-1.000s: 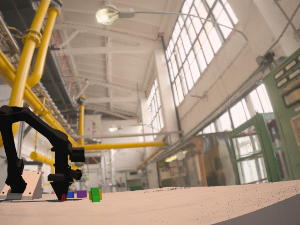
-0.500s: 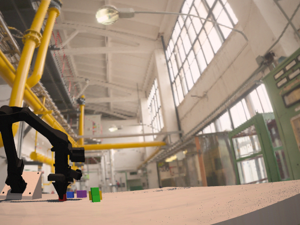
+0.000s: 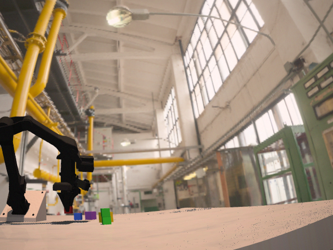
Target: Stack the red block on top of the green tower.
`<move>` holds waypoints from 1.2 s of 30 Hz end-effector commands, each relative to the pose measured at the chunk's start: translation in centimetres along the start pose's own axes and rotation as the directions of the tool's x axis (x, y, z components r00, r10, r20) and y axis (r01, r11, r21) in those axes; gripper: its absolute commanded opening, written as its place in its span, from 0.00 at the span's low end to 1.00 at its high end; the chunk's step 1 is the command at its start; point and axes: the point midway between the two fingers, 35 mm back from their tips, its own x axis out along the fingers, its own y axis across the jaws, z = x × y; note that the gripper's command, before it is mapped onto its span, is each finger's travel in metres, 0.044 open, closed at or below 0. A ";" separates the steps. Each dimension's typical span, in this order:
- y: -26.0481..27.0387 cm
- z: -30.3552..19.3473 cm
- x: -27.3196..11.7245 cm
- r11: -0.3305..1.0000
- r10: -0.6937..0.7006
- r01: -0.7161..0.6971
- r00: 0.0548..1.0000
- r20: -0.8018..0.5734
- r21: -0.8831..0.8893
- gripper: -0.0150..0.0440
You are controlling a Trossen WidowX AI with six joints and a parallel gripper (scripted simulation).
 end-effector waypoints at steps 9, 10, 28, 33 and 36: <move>0.0 0.1 -5.3 1.000 0.006 -0.006 1.000 0.004 0.007 0.25; 0.0 0.1 -5.7 1.000 0.006 -0.006 1.000 0.004 0.007 0.25; -0.2 0.6 -8.5 1.000 0.009 -0.009 1.000 0.006 0.006 0.25; -0.9 2.7 -8.9 1.000 0.015 -0.015 1.000 0.014 0.003 0.25; -1.4 3.9 -9.1 1.000 0.018 -0.018 1.000 0.019 0.002 0.25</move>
